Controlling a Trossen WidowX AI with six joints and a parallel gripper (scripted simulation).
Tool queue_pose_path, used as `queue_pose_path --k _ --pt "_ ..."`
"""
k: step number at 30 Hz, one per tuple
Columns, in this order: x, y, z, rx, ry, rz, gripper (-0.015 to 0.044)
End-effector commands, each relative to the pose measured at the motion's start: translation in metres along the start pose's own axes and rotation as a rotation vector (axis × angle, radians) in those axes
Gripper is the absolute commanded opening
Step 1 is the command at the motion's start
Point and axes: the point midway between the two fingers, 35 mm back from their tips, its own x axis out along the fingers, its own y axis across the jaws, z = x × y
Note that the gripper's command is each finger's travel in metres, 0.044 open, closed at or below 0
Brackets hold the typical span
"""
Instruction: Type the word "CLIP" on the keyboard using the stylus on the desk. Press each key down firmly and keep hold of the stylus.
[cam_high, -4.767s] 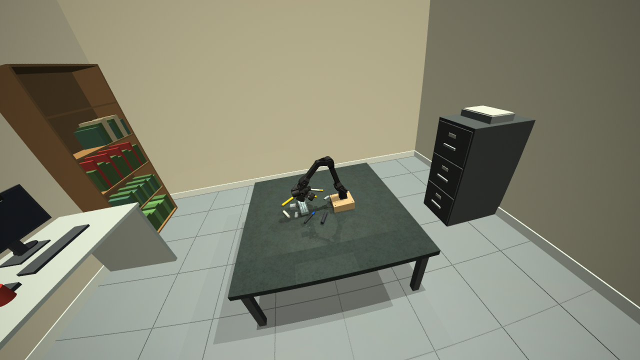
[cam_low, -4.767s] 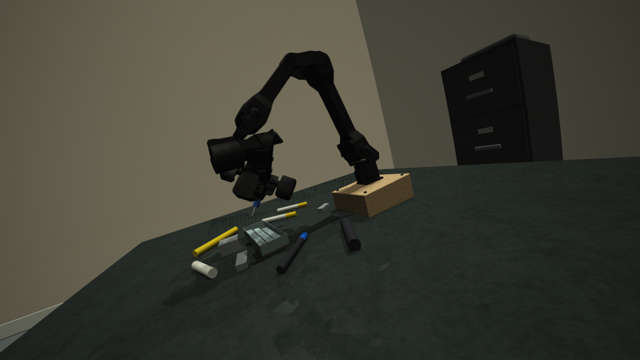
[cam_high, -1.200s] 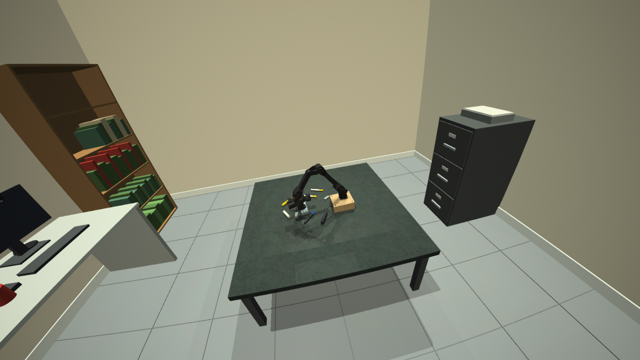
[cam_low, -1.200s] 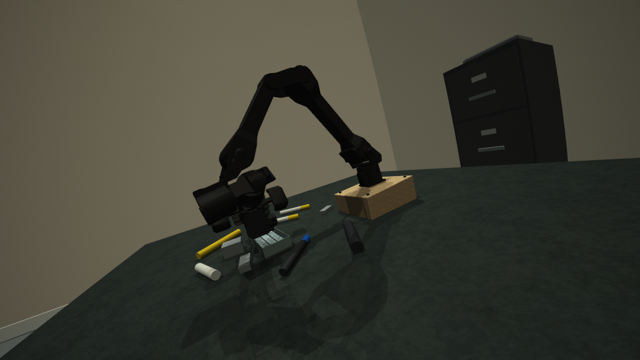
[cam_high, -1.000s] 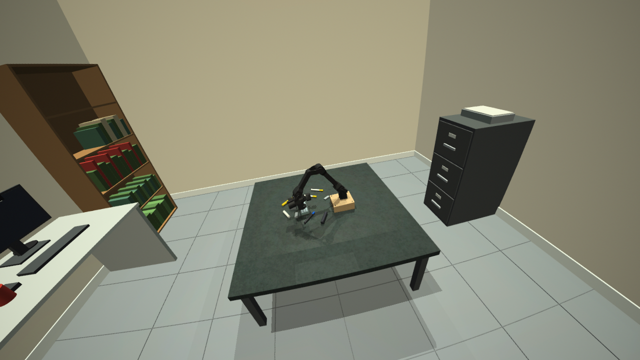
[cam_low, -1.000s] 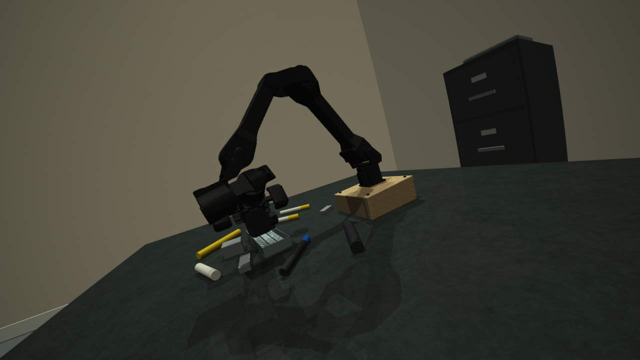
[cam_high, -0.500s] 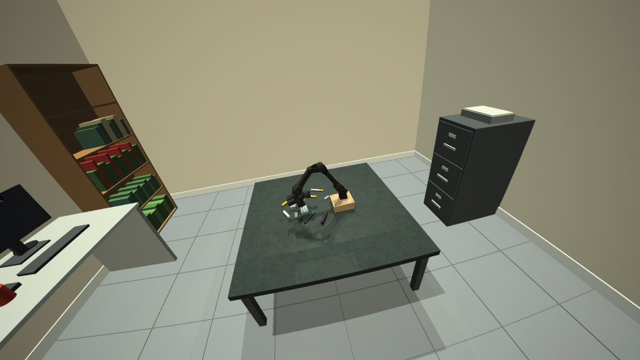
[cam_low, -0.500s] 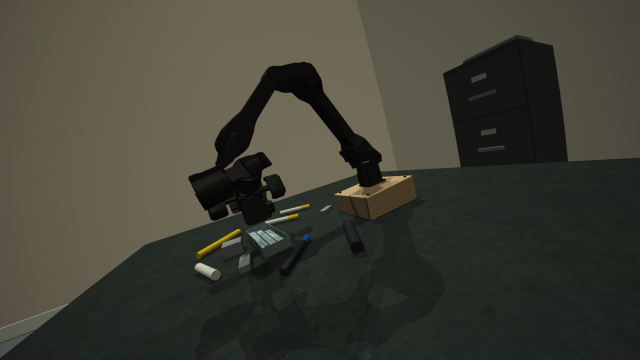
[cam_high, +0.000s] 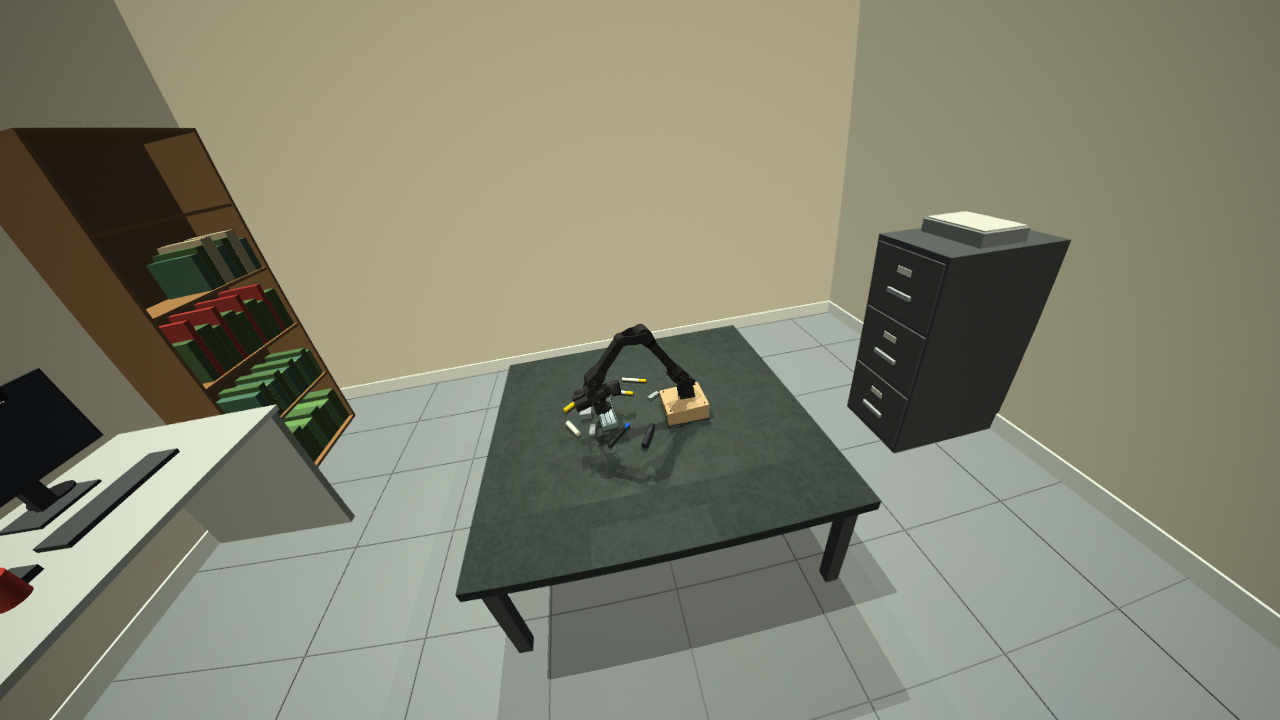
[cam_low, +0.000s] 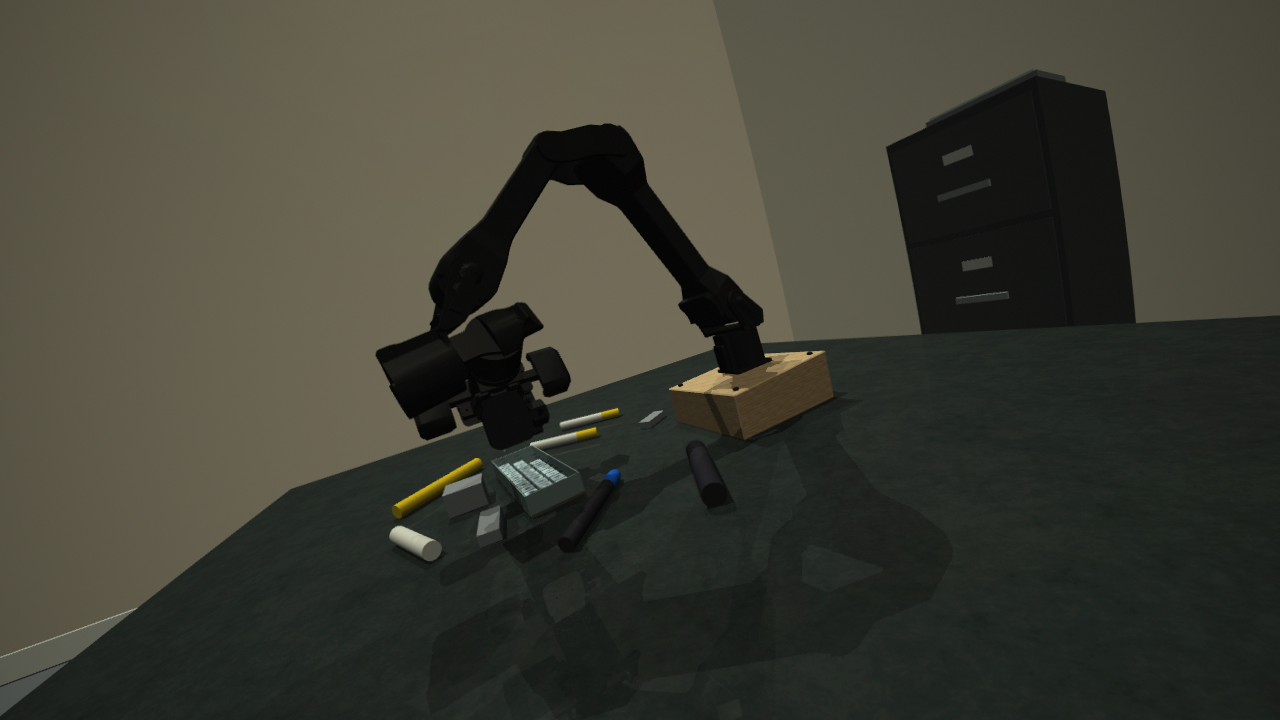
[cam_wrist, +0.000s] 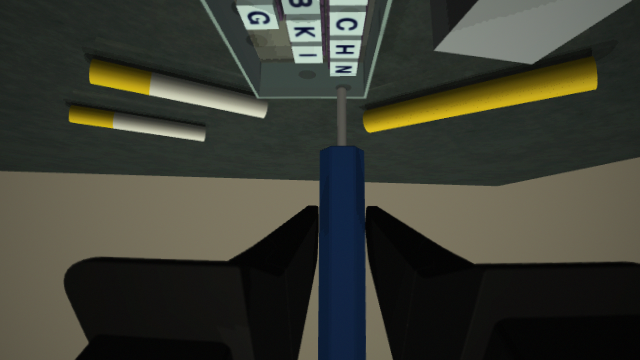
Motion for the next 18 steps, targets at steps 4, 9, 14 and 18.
queue_pose_path --k 4,9,14,18 --pt "0.0 0.0 0.0 0.0 0.0 0.0 0.0078" --pt "-0.005 0.002 0.003 0.0 -0.003 -0.001 0.0" --pt "-0.026 0.015 0.015 0.002 -0.009 -0.003 0.0" --pt "-0.045 0.028 0.023 0.005 -0.006 -0.003 0.0"
